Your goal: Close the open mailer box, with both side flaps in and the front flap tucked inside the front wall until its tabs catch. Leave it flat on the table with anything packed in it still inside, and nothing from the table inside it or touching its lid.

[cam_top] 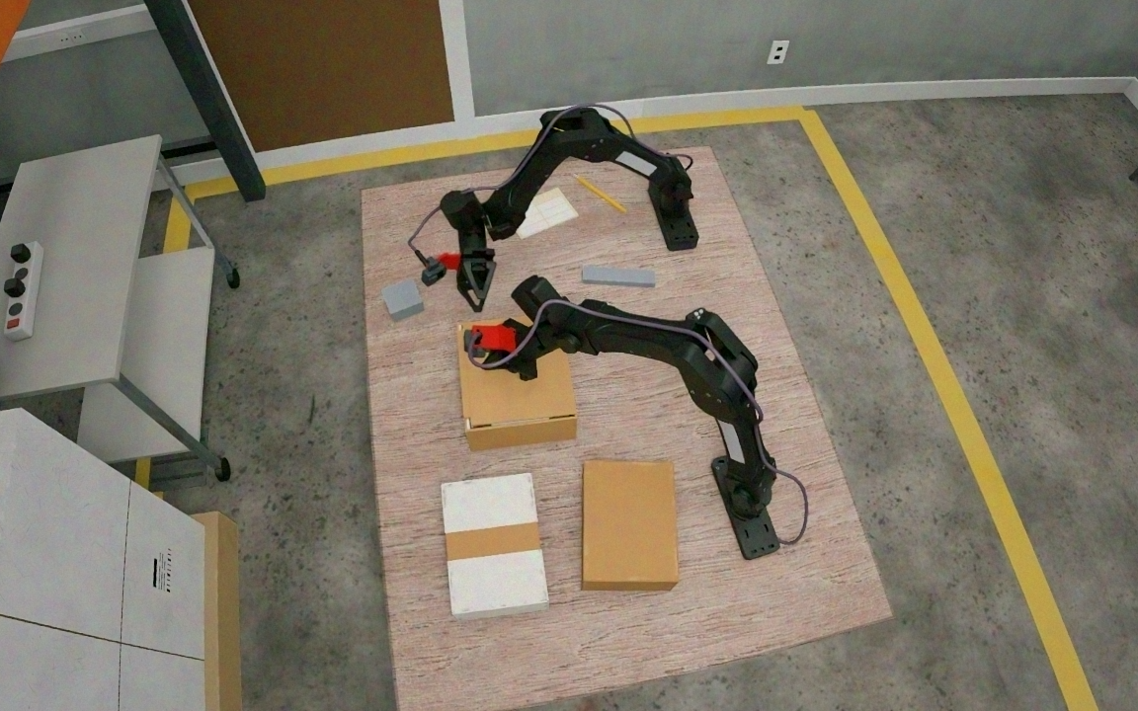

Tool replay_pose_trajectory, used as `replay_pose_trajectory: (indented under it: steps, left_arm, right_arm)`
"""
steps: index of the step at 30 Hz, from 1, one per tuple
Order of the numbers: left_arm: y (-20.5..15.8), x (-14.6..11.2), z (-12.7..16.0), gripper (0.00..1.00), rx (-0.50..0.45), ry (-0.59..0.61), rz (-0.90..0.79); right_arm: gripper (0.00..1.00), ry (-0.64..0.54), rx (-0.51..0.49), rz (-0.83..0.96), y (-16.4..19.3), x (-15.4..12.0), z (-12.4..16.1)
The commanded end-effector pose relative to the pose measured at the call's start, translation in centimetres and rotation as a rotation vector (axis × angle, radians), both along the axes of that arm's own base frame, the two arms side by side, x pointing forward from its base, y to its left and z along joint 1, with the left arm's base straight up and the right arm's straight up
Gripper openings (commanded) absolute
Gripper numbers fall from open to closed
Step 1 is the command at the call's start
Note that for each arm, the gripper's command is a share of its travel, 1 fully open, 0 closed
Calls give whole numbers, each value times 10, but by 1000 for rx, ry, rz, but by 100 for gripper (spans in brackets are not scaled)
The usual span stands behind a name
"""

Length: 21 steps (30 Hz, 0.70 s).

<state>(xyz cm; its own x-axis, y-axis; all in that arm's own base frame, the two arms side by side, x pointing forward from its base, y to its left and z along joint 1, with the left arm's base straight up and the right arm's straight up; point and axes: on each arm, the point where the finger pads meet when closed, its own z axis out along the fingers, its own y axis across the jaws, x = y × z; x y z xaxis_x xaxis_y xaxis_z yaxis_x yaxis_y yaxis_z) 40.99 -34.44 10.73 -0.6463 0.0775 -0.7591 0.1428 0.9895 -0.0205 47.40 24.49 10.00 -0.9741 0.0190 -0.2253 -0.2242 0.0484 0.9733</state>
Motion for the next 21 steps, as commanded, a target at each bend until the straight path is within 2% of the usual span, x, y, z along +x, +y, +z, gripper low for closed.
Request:
replay_pose_trajectory:
  steps: [1,15,21]
  left_arm:
    - [7,1,-3,1,13,5,14]
    - [8,1,-3,1,14,6,14]
    - [8,1,-3,1,14,7,14]
  right_arm:
    - [49,-100,13,6,-10,3,40]
    - [49,-87,11,9,-28,-3,36]
    - [49,-122,15,13,-25,2,46]
